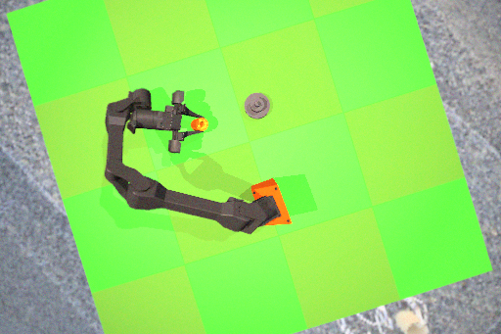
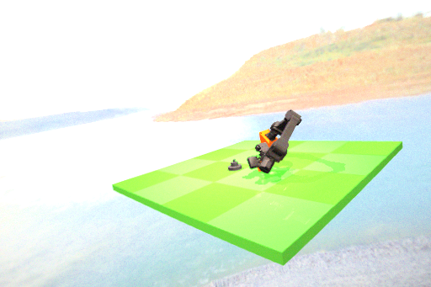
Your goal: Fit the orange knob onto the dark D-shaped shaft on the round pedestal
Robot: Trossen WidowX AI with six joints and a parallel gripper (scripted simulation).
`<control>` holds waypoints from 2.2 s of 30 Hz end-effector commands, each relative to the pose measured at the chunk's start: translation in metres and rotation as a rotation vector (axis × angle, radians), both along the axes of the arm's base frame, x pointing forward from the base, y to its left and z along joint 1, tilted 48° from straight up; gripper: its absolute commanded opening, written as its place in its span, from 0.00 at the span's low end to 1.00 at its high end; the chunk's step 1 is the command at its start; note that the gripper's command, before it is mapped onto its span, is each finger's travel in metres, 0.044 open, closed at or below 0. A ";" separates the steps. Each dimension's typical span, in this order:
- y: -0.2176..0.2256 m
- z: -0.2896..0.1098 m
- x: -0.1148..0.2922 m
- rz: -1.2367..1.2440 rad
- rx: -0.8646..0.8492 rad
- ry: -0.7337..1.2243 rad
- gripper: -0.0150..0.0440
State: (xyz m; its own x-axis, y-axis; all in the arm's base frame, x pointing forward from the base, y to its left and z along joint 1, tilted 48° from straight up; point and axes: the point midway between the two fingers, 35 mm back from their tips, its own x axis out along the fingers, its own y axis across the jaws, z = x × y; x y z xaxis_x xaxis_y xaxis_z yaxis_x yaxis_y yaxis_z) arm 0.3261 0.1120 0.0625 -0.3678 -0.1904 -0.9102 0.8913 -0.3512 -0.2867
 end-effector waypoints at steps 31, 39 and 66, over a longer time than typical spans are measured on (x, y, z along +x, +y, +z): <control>0.001 0.001 0.001 0.001 0.001 -0.004 0.78; 0.001 0.001 0.001 0.001 0.001 -0.004 1.00; -0.065 0.059 -0.007 -0.304 0.854 -0.310 1.00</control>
State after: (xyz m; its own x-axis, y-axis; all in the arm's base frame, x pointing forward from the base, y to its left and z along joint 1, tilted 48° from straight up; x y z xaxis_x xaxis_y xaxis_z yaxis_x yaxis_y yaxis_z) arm 0.3134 0.0525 0.1062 -0.2123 0.3350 -0.9180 0.8654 -0.3720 -0.3358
